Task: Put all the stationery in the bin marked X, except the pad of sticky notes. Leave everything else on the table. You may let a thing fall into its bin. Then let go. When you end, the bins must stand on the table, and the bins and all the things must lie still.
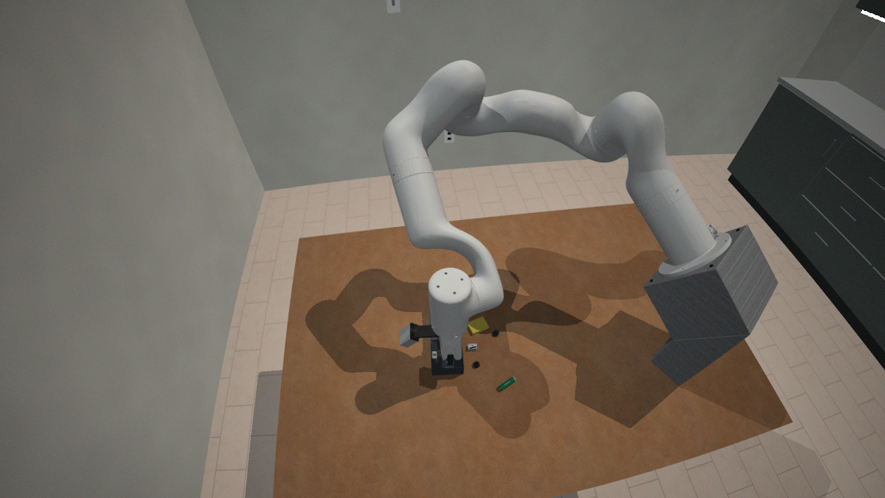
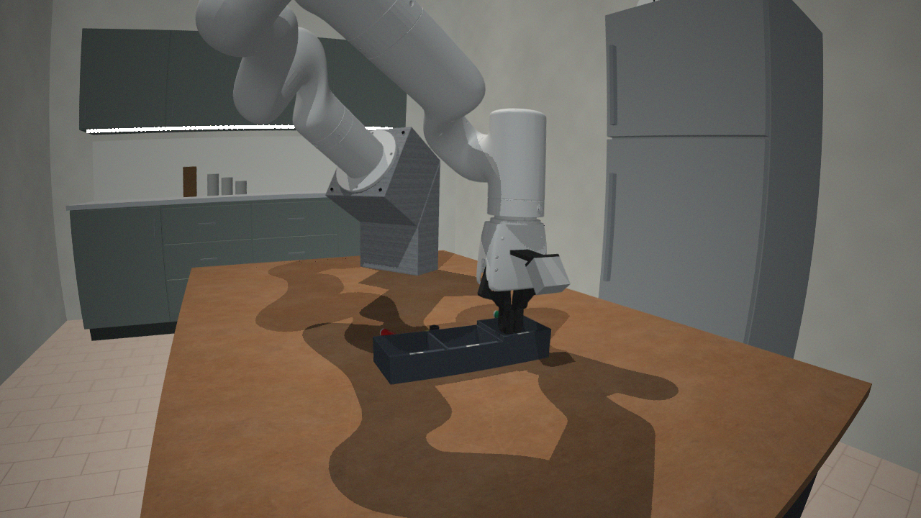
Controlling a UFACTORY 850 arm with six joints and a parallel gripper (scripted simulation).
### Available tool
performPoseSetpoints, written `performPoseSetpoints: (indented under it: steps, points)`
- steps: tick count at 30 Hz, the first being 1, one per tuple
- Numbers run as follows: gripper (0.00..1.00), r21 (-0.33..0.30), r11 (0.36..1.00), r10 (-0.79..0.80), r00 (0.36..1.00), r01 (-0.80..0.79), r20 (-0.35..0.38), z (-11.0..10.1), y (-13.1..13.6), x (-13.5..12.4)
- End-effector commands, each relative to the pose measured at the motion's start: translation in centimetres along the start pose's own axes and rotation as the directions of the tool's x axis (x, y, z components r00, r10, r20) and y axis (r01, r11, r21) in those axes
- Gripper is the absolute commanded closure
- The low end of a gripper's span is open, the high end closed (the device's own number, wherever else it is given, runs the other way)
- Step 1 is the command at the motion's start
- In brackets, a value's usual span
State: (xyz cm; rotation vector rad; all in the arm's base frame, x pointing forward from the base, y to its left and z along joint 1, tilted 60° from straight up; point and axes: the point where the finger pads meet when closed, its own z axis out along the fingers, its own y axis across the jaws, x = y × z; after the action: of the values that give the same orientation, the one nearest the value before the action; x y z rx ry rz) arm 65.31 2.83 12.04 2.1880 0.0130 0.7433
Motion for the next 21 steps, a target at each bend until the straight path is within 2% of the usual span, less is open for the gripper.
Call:
performPoseSetpoints:
  steps: [1, 6, 14, 20, 21]
  points:
    - [0.93, 0.000, 1.000, 0.000, 1.000, 0.000, -0.001, -0.6, 0.0, 0.0]
    - [0.93, 0.000, 1.000, 0.000, 1.000, 0.000, -0.001, -1.0, 0.0, 0.0]
    - [0.93, 0.001, 1.000, 0.000, 1.000, 0.000, -0.001, -4.2, 0.0, 0.0]
    - [0.93, 0.001, 1.000, 0.000, 1.000, 0.000, -0.001, -4.3, 0.0, 0.0]
    - [0.93, 0.001, 1.000, 0.000, 1.000, 0.000, -0.001, -5.1, 0.0, 0.0]
